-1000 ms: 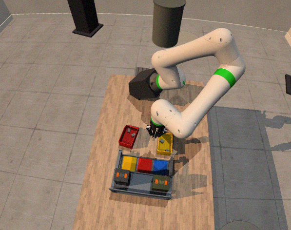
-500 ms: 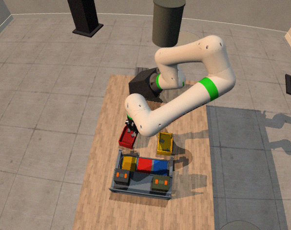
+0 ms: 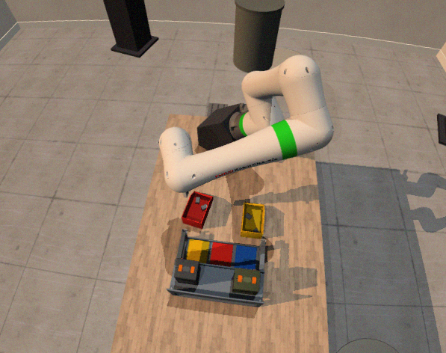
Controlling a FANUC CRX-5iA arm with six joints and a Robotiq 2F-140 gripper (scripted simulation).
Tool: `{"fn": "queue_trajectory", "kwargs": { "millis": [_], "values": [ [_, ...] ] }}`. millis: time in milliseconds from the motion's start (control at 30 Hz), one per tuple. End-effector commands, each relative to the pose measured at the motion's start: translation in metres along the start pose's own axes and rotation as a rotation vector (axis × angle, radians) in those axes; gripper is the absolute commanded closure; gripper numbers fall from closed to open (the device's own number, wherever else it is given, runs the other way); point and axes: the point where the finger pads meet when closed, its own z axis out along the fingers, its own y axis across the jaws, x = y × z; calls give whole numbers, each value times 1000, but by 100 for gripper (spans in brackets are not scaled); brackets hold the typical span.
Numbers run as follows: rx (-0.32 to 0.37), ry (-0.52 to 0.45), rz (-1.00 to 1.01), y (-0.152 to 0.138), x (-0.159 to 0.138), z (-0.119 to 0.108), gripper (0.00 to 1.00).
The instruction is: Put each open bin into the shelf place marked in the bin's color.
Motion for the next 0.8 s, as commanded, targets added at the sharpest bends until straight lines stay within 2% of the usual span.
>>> {"fn": "queue_trajectory", "kwargs": {
  "millis": [0,33,67,767],
  "values": [
    [-1,0,0,-1,0,0,100],
    [-1,0,0,-1,0,0,100],
    [-1,0,0,-1,0,0,85],
    [-1,0,0,-1,0,0,85]
  ]
}}
